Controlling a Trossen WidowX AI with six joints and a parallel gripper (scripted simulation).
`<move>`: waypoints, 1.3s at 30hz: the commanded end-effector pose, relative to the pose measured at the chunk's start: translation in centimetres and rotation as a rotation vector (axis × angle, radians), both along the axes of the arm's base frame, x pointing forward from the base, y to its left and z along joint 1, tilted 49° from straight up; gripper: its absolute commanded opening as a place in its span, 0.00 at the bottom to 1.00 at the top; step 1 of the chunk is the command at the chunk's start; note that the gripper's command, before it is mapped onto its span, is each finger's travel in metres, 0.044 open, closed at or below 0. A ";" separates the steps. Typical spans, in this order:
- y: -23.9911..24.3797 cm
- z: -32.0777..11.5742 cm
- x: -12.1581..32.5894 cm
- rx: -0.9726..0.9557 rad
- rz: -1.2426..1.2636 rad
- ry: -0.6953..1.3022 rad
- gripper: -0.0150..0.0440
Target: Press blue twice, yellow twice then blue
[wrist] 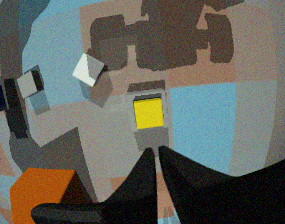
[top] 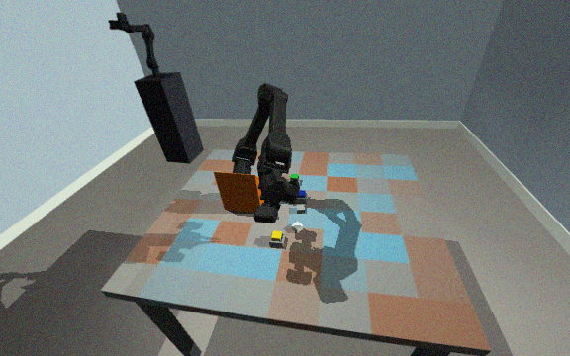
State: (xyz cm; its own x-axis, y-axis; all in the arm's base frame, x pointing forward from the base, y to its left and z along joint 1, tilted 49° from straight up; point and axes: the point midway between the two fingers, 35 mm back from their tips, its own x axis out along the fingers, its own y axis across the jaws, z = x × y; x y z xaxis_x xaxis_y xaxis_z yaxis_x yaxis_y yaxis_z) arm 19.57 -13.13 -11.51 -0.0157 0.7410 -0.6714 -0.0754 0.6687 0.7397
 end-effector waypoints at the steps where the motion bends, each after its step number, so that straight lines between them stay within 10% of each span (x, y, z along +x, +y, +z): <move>1: 0.6 -1.1 0.2 -0.012 0.005 -0.005 0.29; 39: 6.7 -6.5 0.0 -0.007 0.008 -0.011 0.29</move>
State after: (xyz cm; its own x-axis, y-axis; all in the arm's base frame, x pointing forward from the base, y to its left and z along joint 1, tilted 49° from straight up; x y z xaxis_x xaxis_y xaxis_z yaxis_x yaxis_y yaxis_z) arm 19.62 -6.59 -17.97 -0.0158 0.7328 -0.6802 -0.0942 0.6762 0.7307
